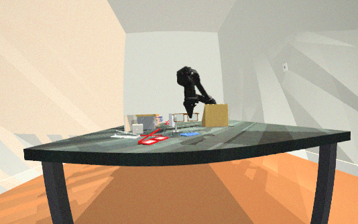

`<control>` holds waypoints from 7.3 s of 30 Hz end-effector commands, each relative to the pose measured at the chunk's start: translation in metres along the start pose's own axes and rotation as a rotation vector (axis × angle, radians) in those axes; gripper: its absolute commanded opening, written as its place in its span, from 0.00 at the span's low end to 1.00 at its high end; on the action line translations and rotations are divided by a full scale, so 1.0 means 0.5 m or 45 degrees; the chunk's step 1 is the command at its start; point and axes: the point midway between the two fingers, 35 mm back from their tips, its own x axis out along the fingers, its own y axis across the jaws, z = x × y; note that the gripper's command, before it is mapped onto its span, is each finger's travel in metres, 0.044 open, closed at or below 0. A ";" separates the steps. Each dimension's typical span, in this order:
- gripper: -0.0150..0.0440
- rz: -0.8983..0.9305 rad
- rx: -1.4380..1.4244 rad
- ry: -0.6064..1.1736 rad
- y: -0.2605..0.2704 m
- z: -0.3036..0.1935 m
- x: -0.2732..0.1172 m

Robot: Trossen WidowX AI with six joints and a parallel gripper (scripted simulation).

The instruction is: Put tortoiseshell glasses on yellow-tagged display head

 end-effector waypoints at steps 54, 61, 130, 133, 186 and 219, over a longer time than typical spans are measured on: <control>0.25 -0.026 2.110 -0.006 0.513 -0.217 -0.099; 0.25 -0.008 2.454 0.009 0.600 -0.210 -0.084; 0.25 0.003 2.675 0.022 0.653 -0.208 0.053; 0.25 0.003 2.675 0.023 0.654 -0.208 0.059; 0.44 -0.001 2.689 0.029 0.660 -0.203 0.123; 0.59 0.005 2.661 0.034 0.651 -0.199 0.020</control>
